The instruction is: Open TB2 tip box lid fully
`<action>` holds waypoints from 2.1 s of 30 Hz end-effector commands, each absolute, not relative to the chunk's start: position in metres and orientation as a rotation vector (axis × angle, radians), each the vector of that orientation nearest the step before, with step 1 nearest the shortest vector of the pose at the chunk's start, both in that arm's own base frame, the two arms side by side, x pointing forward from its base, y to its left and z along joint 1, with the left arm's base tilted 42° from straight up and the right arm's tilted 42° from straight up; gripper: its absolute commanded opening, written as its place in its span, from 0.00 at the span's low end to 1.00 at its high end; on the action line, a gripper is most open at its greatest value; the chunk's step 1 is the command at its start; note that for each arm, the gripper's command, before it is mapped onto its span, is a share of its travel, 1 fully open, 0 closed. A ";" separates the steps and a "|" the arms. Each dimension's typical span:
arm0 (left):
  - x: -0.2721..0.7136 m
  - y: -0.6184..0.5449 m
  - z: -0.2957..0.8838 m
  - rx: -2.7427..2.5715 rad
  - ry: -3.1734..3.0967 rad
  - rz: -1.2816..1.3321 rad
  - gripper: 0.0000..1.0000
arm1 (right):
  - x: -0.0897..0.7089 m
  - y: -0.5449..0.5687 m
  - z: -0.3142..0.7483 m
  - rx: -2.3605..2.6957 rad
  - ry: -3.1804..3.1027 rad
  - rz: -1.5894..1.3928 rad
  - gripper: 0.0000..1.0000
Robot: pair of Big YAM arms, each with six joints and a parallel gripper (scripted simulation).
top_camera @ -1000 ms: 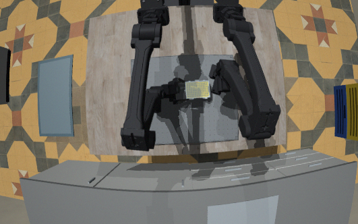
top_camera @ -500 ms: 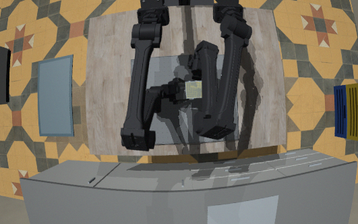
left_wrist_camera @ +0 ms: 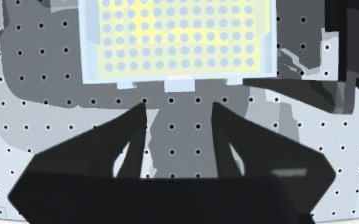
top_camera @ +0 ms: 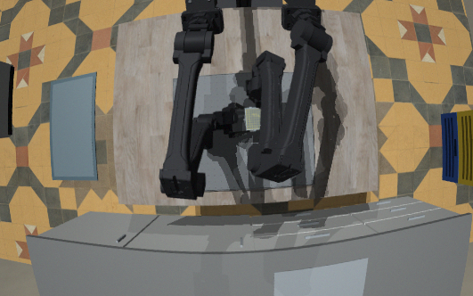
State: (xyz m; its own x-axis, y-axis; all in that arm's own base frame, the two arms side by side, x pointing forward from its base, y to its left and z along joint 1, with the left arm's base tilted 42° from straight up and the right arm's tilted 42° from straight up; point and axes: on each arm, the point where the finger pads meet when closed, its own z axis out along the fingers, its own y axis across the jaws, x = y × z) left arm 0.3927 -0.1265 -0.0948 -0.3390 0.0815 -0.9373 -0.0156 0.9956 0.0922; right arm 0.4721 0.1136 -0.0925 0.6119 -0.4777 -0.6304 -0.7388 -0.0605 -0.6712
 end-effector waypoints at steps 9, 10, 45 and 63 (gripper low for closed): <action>0.394 -0.127 -0.090 0.025 1.893 0.084 0.44 | 0.471 0.112 -0.091 -1.701 1.019 0.292 0.84; 0.405 -0.126 -0.083 -0.006 1.869 0.070 0.44 | 0.471 0.112 -0.091 -1.701 1.019 0.292 0.84; 0.417 -0.129 -0.083 0.020 1.869 0.070 0.12 | 0.471 0.112 -0.091 -1.701 1.019 0.292 0.84; 0.400 -0.127 -0.074 0.008 1.891 0.070 0.12 | 0.471 0.112 -0.091 -1.701 1.019 0.292 0.84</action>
